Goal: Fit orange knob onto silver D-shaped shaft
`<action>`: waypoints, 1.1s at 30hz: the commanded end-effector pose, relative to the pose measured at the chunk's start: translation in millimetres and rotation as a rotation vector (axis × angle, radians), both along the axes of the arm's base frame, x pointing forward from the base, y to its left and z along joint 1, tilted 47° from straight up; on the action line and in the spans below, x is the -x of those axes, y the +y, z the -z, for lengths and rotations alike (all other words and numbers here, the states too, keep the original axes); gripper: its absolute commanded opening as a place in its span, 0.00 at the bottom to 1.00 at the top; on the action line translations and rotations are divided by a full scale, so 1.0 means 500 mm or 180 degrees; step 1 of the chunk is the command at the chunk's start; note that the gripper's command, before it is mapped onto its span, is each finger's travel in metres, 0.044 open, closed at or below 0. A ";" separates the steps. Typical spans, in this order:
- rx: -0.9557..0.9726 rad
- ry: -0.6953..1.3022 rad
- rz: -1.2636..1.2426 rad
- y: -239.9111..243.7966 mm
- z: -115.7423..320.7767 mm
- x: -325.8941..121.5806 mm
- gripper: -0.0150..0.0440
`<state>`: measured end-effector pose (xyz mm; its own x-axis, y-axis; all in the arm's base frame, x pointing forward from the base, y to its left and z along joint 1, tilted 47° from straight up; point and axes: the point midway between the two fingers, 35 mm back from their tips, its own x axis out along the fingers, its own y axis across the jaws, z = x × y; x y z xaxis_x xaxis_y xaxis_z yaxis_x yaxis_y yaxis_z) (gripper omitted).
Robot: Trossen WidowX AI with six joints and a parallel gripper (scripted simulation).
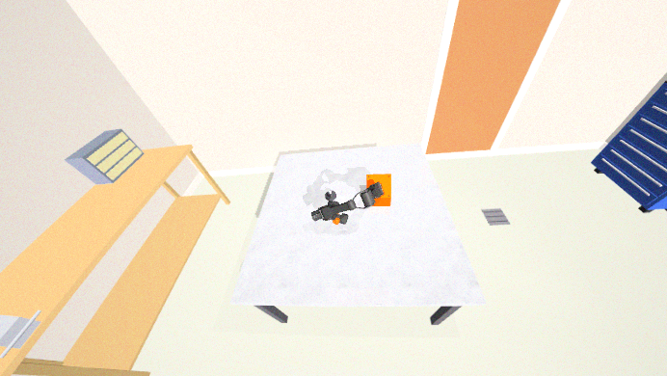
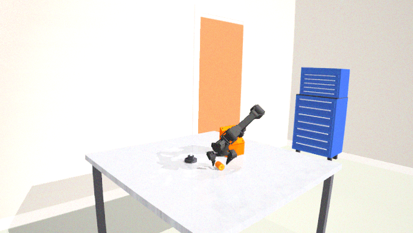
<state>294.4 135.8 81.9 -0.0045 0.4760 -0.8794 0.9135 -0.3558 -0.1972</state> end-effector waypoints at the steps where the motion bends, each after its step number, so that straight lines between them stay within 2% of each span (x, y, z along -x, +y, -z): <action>1: 0.0012 0.0033 0.0010 0.009 0.016 0.004 1.00; 6: 0.0010 0.0033 0.0010 0.018 0.023 0.004 1.00; 14: 0.0010 0.0033 0.0010 0.018 0.023 0.004 0.66; 25: 0.0010 0.0033 0.0010 0.018 0.023 0.004 0.66; 33: 0.0010 0.0033 0.0010 0.018 0.023 0.004 0.57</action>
<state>293.0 145.2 71.5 -0.0115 0.4765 -0.8791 0.9121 -0.3553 -0.2045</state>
